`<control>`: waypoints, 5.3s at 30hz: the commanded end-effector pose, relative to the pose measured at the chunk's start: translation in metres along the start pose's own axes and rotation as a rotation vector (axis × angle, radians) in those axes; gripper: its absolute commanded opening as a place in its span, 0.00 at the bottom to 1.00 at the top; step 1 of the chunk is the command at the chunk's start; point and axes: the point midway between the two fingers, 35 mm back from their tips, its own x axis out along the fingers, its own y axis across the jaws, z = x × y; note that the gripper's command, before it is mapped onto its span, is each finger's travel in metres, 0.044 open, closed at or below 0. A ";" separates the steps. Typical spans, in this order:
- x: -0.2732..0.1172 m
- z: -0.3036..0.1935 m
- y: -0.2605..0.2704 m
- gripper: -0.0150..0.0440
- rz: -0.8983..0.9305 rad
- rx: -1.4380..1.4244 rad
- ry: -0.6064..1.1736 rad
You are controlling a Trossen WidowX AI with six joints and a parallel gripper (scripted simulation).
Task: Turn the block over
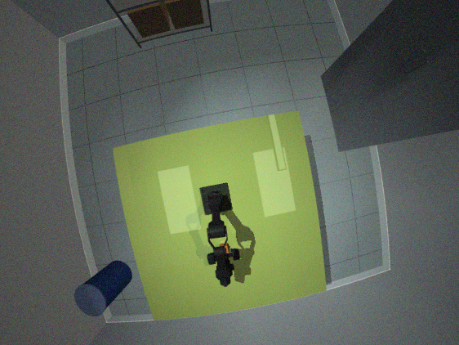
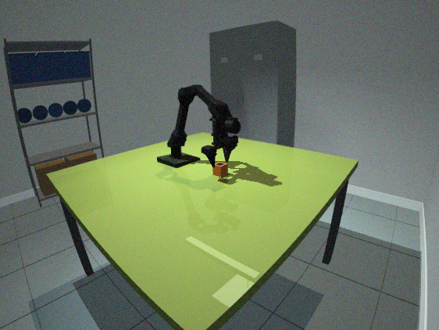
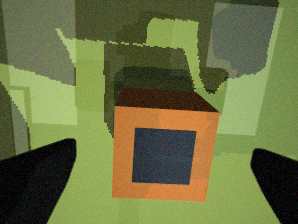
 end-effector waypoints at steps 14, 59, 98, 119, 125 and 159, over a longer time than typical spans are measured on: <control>0.021 -0.003 0.001 0.82 0.007 0.005 0.010; -0.005 -0.001 0.000 0.25 0.005 0.008 -0.155; 0.023 0.005 -0.001 0.25 0.001 0.009 -0.720; 0.029 -0.010 0.001 0.25 0.003 0.009 -1.025; 0.026 -0.010 0.001 0.25 0.003 0.009 -1.056; 0.026 -0.010 0.001 1.00 0.003 0.009 -1.056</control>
